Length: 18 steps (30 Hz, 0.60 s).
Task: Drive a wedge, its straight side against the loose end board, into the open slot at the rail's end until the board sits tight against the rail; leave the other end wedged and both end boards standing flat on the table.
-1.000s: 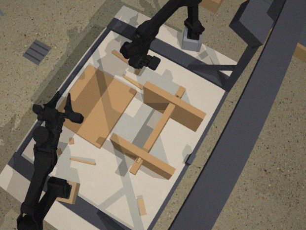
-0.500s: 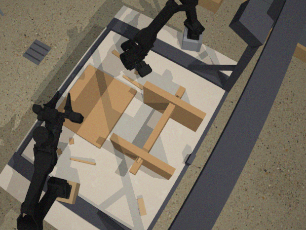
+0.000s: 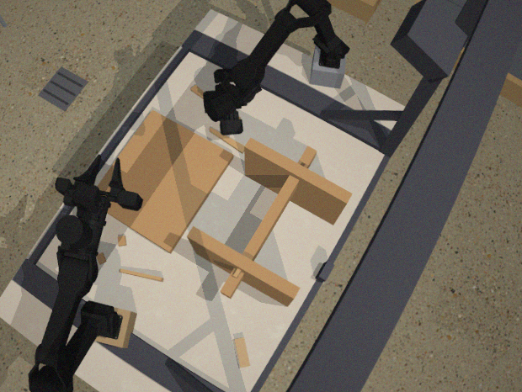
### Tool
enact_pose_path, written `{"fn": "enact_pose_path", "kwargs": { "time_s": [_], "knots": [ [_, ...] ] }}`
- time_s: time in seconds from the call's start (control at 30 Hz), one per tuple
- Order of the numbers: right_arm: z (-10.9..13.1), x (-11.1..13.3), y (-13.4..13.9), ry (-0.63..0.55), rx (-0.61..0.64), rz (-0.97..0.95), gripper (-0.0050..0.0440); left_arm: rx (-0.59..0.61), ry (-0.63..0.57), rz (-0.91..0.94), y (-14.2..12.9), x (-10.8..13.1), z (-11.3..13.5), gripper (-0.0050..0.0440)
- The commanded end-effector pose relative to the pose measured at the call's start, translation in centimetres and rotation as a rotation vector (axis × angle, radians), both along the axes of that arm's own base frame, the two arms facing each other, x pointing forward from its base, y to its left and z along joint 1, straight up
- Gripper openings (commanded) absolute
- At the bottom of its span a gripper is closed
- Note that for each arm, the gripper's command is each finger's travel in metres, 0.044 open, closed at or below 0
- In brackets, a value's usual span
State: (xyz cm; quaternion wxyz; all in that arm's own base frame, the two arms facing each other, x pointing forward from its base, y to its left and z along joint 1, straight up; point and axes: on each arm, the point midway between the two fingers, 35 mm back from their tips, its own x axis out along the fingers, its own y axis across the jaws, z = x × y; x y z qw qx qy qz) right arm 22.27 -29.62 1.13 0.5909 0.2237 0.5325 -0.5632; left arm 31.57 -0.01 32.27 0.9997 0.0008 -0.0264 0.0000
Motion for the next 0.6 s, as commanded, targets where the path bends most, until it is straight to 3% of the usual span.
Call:
{"fn": "enact_pose_path", "kwargs": {
  "time_s": [0.0, 0.2, 0.57],
  "knots": [
    [-0.3, -0.2, -0.8, -0.032, -0.108, -0.160, 0.0175, -0.003, -0.012, 0.007, 0.1, -0.1, 0.4, 0.0201],
    [-0.6, -0.3, -1.1, -0.046, -0.146, -0.215, 0.0175, -0.003, -0.012, 0.007, 0.1, -0.1, 0.4, 0.0201],
    [-2.5, -1.9, -2.3, -0.155, -0.417, -0.573, 0.0175, -0.003, -0.012, 0.007, 0.1, -0.1, 0.4, 0.0201]
  ]
}}
